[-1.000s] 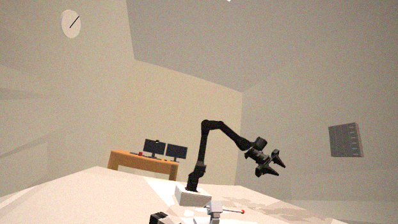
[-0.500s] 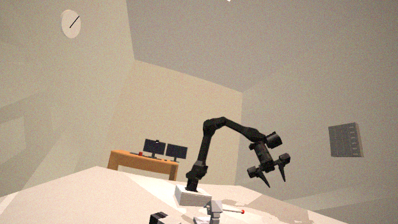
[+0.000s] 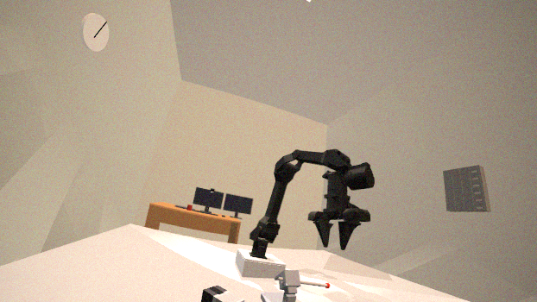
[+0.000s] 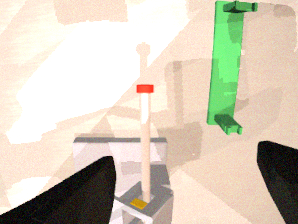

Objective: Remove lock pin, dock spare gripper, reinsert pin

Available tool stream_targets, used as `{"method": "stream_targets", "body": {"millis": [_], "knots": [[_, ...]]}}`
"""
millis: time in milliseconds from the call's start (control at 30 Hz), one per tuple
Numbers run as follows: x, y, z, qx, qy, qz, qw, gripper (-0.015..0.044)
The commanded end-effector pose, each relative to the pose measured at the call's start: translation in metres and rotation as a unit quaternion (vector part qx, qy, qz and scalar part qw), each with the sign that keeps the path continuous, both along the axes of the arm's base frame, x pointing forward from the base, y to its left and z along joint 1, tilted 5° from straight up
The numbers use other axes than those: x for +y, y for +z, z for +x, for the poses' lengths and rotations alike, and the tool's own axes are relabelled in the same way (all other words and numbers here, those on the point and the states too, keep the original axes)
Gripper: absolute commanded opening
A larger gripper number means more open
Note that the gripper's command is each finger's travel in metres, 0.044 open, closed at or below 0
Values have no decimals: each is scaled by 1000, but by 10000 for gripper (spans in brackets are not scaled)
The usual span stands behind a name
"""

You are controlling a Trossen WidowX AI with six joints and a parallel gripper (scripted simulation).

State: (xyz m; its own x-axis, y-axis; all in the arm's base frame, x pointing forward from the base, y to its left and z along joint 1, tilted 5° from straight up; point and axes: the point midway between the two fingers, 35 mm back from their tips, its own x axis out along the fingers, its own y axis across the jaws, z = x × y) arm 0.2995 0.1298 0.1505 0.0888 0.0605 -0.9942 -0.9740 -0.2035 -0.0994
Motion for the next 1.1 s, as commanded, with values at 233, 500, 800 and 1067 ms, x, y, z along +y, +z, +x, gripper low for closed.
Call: {"method": "stream_targets", "body": {"millis": [233, 500, 800, 1067], "knots": [[-17, 0, -6, 56, -60, 15, 997, 300], [-16, -51, -4, 56, -58, 14, 997, 300], [-15, -74, -7, 57, -58, 14, 997, 300], [-13, -87, -6, 57, -58, 14, 997, 300]]}}
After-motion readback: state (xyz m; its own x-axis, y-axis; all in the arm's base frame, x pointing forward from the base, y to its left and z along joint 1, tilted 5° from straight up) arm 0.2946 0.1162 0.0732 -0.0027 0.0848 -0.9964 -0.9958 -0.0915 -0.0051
